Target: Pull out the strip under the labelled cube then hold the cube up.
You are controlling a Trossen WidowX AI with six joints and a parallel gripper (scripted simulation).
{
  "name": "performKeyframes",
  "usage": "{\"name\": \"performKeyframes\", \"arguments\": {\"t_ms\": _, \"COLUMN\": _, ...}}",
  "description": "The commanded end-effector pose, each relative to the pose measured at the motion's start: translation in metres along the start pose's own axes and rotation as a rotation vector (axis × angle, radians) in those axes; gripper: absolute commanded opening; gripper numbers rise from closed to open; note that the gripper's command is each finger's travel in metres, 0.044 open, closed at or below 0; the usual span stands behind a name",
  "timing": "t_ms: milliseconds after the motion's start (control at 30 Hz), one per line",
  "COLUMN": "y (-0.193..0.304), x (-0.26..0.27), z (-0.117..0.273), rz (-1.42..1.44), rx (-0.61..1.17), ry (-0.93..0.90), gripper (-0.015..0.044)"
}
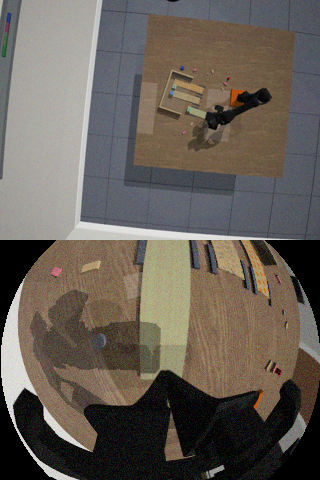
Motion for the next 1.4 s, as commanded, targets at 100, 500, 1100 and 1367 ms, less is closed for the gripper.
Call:
{"name": "performKeyframes", "arguments": {"t_ms": 100, "y": -0.02, "x": 0.002, "z": 0.005, "rz": 0.013, "rx": 0.007, "ry": 0.005, "gripper": 0.0105}}
{"name": "performKeyframes", "arguments": {"t_ms": 500, "y": -0.062, "x": 0.003, "z": 0.009, "rz": 0.014, "rx": 0.003, "ry": 0.006, "gripper": 0.042}}
{"name": "performKeyframes", "arguments": {"t_ms": 1100, "y": -0.124, "x": 0.006, "z": 0.017, "rz": 0.014, "rx": -0.002, "ry": 0.006, "gripper": 0.044}}
{"name": "performKeyframes", "arguments": {"t_ms": 1367, "y": -0.151, "x": 0.008, "z": 0.021, "rz": 0.014, "rx": -0.004, "ry": 0.006, "gripper": 0.044}}
Point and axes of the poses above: the point midway between the two fingers, 35 mm back from their tips, its own z axis back along the fingers, its own x axis across the jaws, y = z × x, the point moved 2 cm from there along z, back along the fingers, and after that the axes turned 4 degrees about -z, right-handed, at the moved point
